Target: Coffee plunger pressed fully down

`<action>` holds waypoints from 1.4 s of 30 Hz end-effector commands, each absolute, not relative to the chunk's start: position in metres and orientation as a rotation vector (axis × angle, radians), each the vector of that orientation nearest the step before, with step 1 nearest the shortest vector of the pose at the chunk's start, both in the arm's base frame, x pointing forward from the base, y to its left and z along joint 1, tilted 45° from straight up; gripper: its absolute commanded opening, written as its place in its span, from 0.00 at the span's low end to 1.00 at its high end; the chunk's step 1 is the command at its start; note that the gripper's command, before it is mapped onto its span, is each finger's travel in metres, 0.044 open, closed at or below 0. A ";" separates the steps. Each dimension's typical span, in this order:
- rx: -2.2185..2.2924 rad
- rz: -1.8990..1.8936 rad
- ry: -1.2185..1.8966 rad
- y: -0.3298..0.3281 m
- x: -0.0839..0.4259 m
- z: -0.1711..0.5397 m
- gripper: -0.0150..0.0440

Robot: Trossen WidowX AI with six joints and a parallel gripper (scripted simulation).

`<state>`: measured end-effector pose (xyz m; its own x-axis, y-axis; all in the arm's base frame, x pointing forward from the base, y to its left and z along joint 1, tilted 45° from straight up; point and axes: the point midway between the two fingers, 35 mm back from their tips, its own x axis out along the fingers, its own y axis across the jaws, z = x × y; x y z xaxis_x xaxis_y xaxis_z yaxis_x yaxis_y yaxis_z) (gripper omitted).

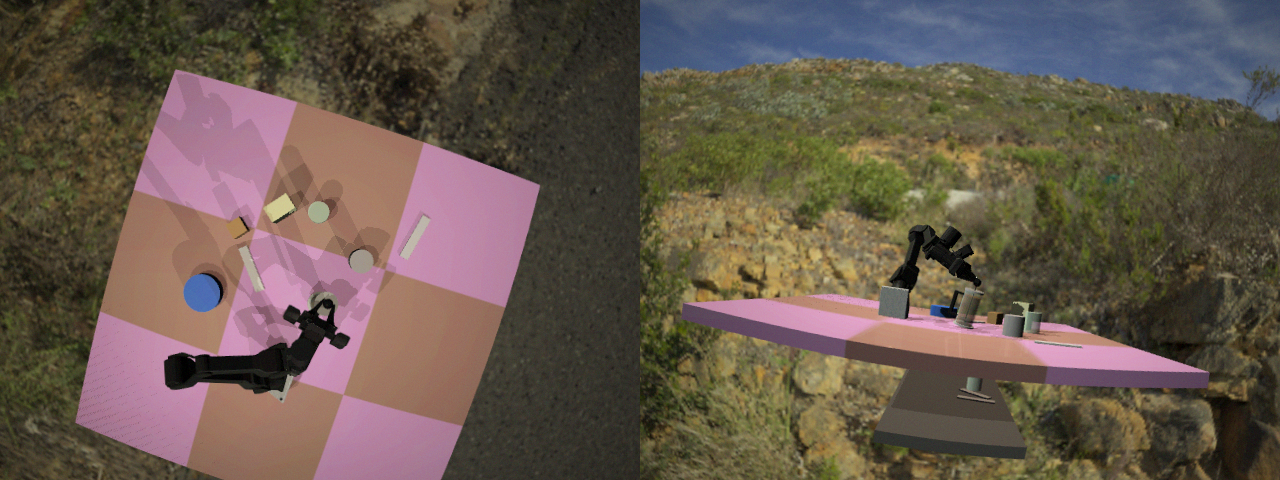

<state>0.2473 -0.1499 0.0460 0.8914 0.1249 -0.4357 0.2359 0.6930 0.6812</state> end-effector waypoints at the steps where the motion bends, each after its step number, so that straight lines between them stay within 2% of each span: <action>1: 0.827 -0.057 0.489 -0.147 0.247 0.043 0.45; 12: 0.812 -0.064 0.480 -0.150 0.247 0.046 0.45; 24: 0.812 -0.064 0.480 -0.150 0.247 0.046 0.98; 25: 0.812 -0.064 0.480 -0.150 0.247 0.046 1.00; 31: 0.811 -0.065 0.491 -0.160 0.243 0.053 1.00; 38: 0.824 -0.057 0.496 -0.187 0.213 0.105 1.00; 42: 0.827 -0.056 0.492 -0.189 0.209 0.112 1.00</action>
